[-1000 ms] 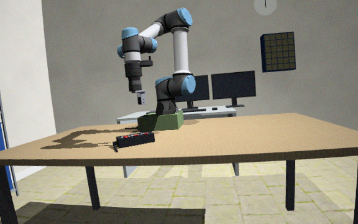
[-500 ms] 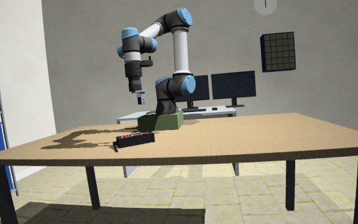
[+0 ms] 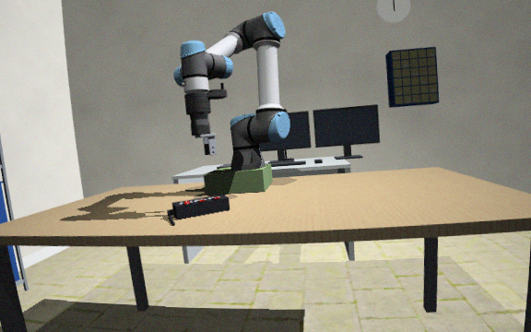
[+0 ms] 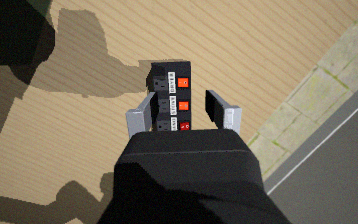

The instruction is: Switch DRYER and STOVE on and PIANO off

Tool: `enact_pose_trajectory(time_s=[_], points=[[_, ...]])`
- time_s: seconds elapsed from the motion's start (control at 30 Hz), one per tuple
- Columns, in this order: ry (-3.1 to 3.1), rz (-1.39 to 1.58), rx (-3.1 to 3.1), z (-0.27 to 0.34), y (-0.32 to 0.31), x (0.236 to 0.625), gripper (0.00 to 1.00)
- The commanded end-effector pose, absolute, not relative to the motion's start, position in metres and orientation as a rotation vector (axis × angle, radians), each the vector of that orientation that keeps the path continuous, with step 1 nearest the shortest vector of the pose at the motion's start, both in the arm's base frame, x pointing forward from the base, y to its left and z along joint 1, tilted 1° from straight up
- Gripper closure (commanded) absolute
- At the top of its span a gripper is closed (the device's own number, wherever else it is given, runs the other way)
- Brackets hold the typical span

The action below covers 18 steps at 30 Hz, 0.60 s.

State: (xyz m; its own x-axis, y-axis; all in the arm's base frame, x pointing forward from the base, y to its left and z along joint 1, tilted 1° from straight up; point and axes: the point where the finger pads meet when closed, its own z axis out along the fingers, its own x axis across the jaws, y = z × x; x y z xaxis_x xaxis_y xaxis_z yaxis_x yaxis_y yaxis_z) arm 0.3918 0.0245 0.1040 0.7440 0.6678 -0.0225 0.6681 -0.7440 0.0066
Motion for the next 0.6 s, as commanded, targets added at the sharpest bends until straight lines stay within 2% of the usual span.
enact_pose_trajectory(time_s=[0.0,0.57], points=[[1.118,-0.027,2.920,0.1044,0.0244,0.3922,0.00],[1.118,-0.027,2.920,0.1044,0.0244,0.3922,0.00]])
